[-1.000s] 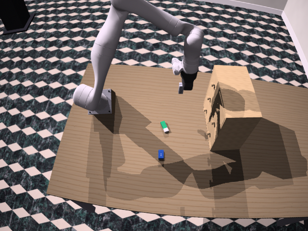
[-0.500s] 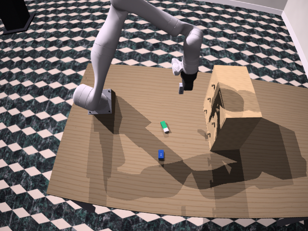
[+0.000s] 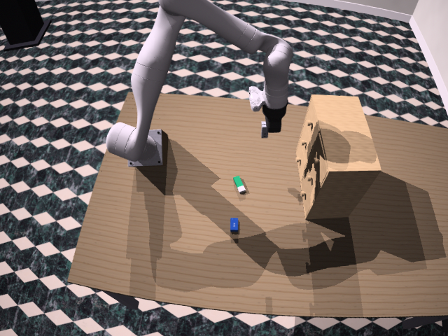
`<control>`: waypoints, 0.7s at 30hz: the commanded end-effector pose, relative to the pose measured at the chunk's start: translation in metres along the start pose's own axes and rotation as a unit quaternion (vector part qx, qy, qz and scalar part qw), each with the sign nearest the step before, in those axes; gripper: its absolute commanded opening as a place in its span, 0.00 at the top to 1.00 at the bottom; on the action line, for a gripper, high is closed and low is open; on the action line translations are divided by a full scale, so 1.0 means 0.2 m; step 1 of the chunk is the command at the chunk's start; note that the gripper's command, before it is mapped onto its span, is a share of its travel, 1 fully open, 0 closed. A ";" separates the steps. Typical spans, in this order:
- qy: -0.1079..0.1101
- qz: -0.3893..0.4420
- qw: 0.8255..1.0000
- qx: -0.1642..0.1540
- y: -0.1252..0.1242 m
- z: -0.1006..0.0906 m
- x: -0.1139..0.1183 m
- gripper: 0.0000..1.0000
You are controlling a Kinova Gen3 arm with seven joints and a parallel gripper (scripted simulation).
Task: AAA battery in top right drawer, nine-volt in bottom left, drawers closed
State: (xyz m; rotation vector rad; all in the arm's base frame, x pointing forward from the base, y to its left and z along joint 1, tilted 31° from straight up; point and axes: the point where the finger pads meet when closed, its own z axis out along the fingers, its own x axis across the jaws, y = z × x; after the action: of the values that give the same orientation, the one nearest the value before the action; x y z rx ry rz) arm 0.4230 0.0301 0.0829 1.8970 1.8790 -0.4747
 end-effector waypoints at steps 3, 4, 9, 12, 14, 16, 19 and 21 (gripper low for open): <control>0.000 -0.001 1.000 -0.010 0.00 0.01 0.00 1.00; 0.000 -0.001 1.000 -0.012 0.00 0.01 0.00 1.00; 0.000 -0.001 1.000 -0.020 0.01 0.02 0.00 1.00; 0.000 -0.001 1.000 -0.029 0.02 0.03 0.00 1.00; 0.001 -0.001 0.999 -0.036 0.02 0.04 0.00 1.00; 0.000 -0.001 0.999 -0.043 0.03 0.05 0.00 1.00; 0.000 -0.001 0.999 -0.053 0.04 0.07 0.00 1.00; 0.001 -0.001 0.998 -0.061 0.04 0.08 0.00 1.00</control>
State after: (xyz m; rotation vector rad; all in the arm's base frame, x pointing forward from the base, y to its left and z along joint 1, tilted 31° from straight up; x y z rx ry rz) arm 0.4347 0.0224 0.0710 1.8229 1.8649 -0.3590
